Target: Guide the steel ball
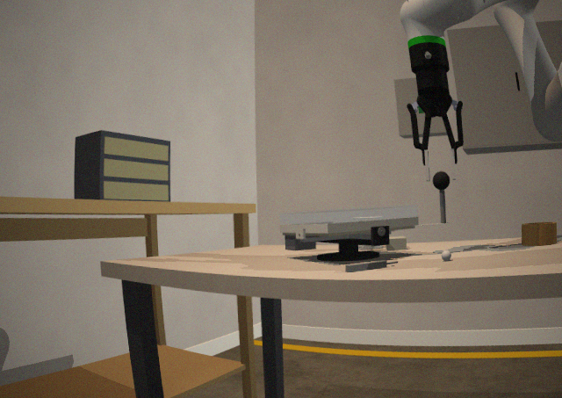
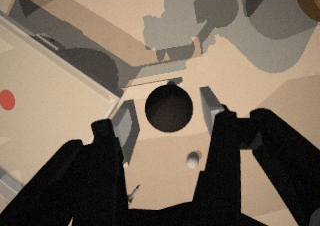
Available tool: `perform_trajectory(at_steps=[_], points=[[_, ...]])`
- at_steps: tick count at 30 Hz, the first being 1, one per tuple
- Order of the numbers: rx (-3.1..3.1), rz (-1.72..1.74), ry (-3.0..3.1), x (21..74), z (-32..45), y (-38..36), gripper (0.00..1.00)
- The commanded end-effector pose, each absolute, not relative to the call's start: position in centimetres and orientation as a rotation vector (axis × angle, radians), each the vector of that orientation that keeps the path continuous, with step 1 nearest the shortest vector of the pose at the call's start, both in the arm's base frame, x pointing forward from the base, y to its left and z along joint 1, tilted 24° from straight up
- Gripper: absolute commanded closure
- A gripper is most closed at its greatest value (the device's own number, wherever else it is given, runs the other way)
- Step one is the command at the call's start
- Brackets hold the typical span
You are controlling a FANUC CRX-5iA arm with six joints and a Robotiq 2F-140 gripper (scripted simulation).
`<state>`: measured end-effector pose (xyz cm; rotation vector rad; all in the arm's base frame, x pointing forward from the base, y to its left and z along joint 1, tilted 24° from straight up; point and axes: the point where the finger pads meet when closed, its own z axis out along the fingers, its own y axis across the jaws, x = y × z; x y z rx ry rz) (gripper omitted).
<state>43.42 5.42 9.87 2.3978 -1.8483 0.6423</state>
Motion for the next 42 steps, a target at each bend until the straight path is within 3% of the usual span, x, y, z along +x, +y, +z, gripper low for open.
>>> perform_trajectory(at_steps=[1, 42], points=[[2.398, 0.643, -1.848, 43.5, 9.8, 5.4, 0.58], [2.398, 0.643, -1.848, 44.4, 6.9, 4.5, 0.58]])
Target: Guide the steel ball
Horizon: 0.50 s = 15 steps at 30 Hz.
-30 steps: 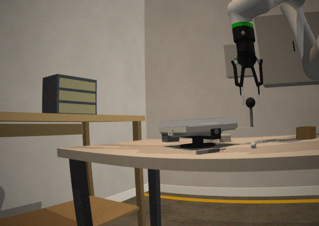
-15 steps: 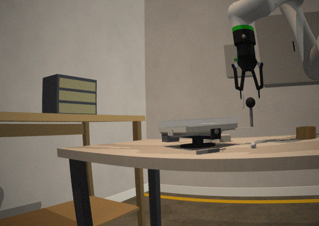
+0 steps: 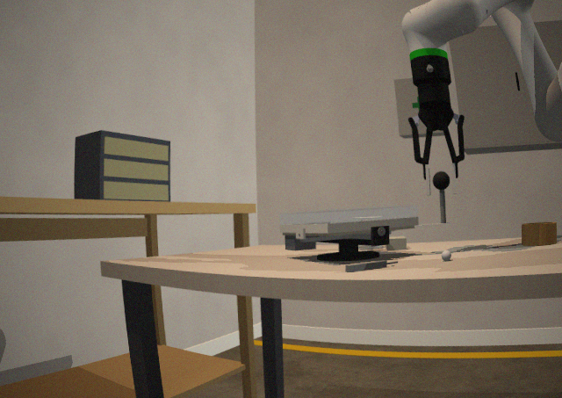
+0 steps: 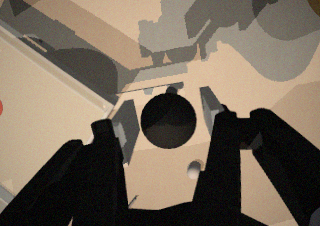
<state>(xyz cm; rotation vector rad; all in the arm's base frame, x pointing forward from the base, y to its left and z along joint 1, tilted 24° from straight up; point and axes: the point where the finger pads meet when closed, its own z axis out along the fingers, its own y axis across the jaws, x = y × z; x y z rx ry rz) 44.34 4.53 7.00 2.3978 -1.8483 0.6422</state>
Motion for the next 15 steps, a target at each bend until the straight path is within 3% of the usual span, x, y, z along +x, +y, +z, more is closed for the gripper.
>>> perform_trajectory(at_steps=[1, 15], points=[[2.398, 0.643, -1.848, 44.40, 6.89, 4.51, 0.58], [2.398, 0.643, -1.848, 44.43, 6.78, 4.47, 0.58]])
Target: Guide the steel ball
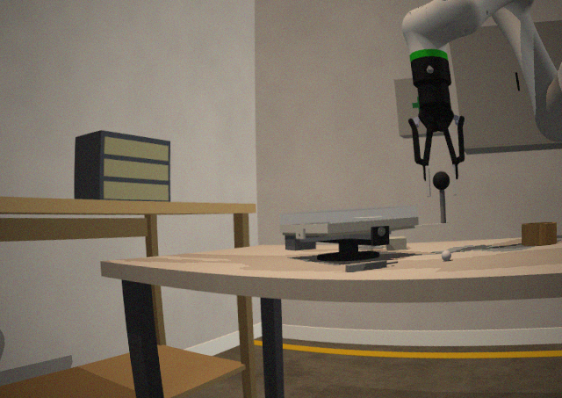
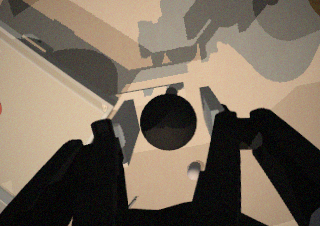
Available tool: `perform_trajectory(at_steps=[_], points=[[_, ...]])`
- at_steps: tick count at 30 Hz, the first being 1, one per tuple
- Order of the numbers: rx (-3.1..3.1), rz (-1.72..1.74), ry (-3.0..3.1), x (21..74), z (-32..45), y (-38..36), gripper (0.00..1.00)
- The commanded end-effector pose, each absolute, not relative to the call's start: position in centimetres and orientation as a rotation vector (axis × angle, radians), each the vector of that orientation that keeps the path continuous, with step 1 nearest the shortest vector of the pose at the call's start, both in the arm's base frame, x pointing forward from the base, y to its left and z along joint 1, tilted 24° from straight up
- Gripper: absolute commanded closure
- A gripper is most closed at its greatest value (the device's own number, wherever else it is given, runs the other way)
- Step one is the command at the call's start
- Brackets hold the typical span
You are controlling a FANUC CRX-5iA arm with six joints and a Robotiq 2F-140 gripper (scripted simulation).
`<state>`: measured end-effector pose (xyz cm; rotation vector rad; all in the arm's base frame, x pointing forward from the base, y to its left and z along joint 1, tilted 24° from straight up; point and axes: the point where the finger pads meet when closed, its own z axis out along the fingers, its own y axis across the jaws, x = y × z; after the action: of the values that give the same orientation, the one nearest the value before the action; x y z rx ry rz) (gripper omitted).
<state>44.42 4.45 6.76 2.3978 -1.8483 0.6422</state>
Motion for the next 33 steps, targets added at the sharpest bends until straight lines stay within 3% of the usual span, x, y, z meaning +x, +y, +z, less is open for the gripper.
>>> perform_trajectory(at_steps=[1, 32, 33], points=[[2.398, 0.643, -1.848, 44.43, 6.78, 4.47, 0.58], [2.398, 0.643, -1.848, 44.43, 6.78, 4.47, 0.58], [2.398, 0.643, -1.848, 44.43, 6.78, 4.47, 0.90]])
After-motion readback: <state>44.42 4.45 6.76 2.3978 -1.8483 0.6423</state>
